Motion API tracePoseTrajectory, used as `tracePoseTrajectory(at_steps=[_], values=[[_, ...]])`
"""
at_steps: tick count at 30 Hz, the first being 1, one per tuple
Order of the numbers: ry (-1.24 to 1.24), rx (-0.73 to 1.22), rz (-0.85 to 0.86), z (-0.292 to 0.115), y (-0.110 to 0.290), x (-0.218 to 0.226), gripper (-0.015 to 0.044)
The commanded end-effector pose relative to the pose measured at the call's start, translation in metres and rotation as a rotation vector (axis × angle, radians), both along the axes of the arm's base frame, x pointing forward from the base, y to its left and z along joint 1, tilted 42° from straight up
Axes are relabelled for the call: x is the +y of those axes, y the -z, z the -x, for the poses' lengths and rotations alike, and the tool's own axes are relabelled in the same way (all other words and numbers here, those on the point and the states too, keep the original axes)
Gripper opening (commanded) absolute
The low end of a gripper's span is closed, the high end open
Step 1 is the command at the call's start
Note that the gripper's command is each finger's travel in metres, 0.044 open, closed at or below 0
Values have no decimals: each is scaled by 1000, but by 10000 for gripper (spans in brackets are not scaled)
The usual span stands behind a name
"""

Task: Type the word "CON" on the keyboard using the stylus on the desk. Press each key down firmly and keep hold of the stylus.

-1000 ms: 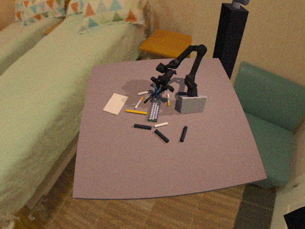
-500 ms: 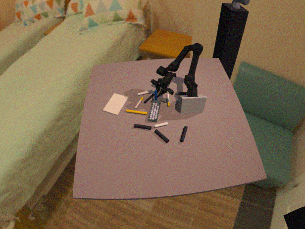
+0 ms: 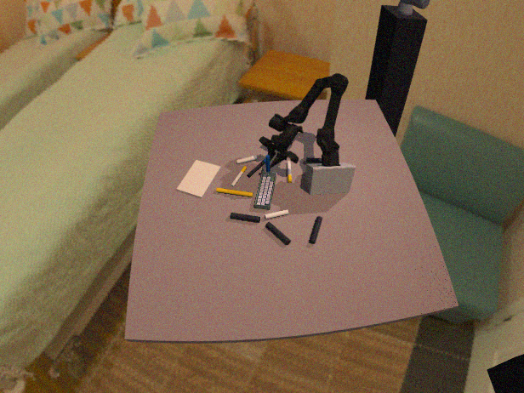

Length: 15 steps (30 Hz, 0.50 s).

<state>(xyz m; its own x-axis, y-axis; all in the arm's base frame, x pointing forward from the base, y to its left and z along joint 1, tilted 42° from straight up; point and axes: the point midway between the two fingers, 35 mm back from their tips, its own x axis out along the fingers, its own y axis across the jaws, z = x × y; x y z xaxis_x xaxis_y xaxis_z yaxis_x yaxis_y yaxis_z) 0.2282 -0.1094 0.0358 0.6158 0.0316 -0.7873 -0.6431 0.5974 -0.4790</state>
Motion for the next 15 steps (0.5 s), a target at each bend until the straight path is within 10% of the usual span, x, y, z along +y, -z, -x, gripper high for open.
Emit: tracePoseTrajectory(at_steps=[1,15], values=[[-6,1,-3,0,2,1,26],[-6,1,-3,0,5,-1,81]])
